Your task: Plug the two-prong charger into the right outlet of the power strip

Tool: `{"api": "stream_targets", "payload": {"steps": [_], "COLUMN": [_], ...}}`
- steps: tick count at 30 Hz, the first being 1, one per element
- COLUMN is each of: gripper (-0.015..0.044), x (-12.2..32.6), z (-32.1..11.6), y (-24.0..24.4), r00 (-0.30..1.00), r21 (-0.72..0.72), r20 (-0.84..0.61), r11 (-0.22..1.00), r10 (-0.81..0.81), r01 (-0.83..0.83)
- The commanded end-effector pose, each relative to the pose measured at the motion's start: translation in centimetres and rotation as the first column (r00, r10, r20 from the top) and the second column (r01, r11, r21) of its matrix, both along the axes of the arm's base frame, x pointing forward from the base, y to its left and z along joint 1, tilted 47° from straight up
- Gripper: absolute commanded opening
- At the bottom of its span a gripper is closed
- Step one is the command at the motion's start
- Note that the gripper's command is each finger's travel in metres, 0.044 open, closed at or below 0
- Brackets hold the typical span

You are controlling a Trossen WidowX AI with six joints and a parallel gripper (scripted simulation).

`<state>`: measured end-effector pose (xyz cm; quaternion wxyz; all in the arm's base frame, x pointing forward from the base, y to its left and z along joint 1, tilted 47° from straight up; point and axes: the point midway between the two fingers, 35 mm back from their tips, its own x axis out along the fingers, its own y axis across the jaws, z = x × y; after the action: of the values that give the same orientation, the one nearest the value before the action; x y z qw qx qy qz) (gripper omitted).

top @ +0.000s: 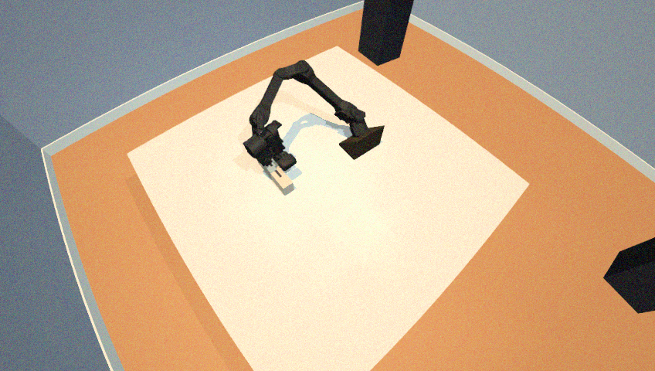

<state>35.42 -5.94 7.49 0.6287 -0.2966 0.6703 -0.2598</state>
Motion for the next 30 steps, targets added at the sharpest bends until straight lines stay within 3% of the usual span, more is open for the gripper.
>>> {"api": "stream_targets", "payload": {"steps": [1, 30], "gripper": [0.0000, 0.0000], "x": [0.60, 0.76], "z": [0.23, 0.48], "y": [0.03, 0.26], "r00": [1.000, 1.000], "r21": [-0.003, -0.003], "r20": [0.023, 0.023], "r11": [1.000, 1.000], "r10": [0.003, 0.003], "r01": [-0.003, -0.003]}}
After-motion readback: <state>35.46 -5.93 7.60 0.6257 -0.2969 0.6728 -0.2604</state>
